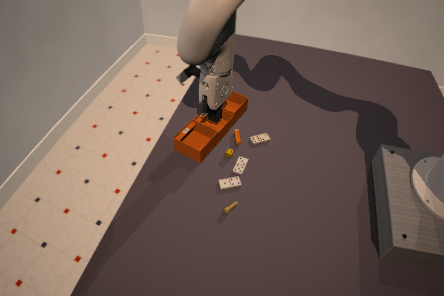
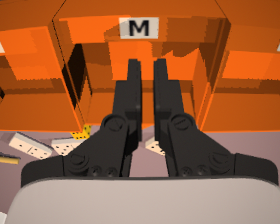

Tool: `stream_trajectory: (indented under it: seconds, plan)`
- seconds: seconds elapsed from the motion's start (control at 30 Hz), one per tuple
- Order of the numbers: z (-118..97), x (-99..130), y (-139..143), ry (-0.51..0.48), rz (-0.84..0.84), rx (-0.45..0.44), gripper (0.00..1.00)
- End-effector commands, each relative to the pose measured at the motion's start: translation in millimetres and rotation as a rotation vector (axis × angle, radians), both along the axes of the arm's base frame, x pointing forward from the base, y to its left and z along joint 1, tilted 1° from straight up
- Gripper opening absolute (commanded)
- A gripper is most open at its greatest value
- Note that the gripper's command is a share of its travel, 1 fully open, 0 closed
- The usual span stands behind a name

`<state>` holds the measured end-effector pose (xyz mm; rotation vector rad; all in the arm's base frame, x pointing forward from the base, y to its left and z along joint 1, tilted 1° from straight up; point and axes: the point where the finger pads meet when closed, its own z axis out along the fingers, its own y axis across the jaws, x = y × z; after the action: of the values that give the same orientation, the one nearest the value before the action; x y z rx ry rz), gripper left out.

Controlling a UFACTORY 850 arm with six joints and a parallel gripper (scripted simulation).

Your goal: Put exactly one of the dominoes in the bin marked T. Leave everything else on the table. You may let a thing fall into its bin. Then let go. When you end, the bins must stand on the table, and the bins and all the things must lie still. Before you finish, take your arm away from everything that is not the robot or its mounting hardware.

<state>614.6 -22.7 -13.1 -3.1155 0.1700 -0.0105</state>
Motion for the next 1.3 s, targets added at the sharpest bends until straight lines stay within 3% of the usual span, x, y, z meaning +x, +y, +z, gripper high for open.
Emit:
stream_trajectory:
  seconds: [0.0, 0.27, 0.47, 0.63, 1.27]
  plan:
    - [8, 1, 0, -0.002, 0.0, 0.0, 0.07]
    - [21, 1, 0, -0.002, 0.0, 0.0, 0.07]
    - [43, 1, -1, -0.002, 0.0, 0.0, 0.07]
    - [43, 1, -1, -0.002, 0.0, 0.0, 0.07]
    - [45, 7, 83, -0.002, 0.0, 0.0, 0.07]
